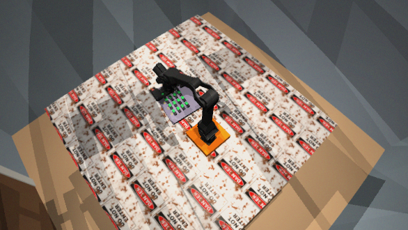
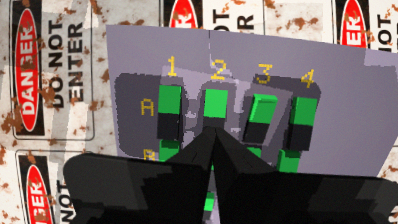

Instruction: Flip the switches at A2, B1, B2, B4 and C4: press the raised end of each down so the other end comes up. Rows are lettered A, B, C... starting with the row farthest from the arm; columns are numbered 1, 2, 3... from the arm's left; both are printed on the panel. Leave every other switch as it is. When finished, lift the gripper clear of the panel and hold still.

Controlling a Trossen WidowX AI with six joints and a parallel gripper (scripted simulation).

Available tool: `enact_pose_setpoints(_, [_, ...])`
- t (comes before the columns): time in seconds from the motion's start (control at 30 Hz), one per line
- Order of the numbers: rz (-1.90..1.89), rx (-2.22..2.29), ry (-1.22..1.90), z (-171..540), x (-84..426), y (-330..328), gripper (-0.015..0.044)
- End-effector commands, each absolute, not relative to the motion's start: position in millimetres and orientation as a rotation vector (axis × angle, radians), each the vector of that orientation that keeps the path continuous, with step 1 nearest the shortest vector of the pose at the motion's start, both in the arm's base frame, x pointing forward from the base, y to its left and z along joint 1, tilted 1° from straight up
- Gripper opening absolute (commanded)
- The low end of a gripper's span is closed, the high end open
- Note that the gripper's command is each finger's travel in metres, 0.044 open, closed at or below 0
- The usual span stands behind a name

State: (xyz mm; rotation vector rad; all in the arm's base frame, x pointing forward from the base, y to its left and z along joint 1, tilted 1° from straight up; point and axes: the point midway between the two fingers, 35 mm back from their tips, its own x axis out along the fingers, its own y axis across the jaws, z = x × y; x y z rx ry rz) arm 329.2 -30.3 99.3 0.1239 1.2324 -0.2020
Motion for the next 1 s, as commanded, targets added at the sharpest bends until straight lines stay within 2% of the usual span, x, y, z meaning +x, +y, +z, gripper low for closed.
enact_pose_setpoints(0.0, [-0.197, 0.122, 1.237, 96.9, 329.2, -30.0, 0.0])
enact_pose_setpoints(0.97, [-0.197, 0.122, 1.237, 93.2, 330.3, -30.3, 0.0])
